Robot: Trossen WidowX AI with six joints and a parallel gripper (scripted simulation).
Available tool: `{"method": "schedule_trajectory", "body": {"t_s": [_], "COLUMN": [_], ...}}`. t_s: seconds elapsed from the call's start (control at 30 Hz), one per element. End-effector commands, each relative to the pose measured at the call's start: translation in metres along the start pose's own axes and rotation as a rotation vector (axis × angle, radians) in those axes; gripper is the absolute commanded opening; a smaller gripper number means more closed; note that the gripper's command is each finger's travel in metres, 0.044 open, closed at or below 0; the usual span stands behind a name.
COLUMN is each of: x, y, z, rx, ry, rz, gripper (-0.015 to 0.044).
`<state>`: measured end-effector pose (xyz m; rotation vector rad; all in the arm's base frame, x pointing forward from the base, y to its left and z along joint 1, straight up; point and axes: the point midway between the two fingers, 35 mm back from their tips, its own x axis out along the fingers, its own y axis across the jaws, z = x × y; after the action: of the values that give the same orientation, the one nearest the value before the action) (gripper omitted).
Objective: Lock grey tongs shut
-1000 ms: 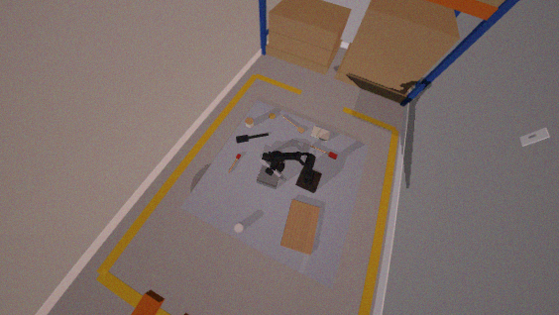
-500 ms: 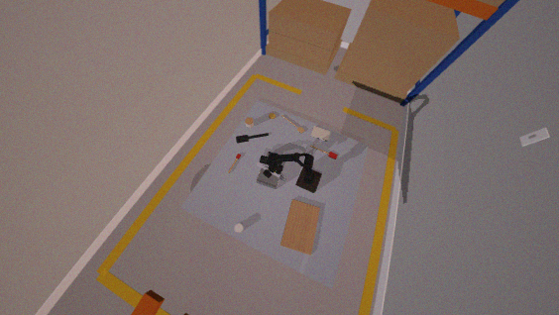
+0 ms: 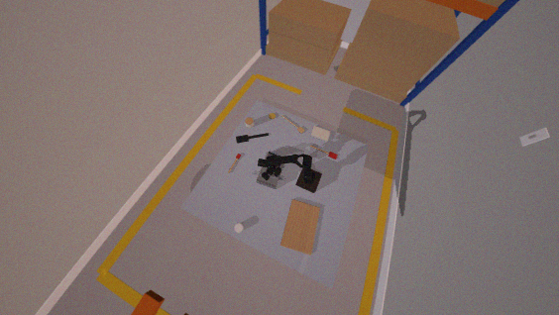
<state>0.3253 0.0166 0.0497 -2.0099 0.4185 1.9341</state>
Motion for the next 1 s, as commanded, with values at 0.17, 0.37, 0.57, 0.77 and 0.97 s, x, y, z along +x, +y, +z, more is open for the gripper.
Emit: {"method": "schedule_trajectory", "body": {"t_s": [0.17,0.37,0.57,0.77,0.97], "x": [0.0008,0.0003,0.0003,0.0003,0.0003], "y": [-0.0119,-0.0107,-0.0107,-0.0107,-0.0107], "z": [0.0014,0.0013,0.0013,0.0013,0.0013], "rx": [0.002,-0.002,-0.002,-0.002,-0.002], "ry": [0.000,-0.001,-0.001,-0.001,-0.001], "rz": [0.005,-0.001,-0.001,-0.001,-0.001], "gripper": [-0.0150,-0.0150,-0.0150,-0.0150,-0.0150]}}
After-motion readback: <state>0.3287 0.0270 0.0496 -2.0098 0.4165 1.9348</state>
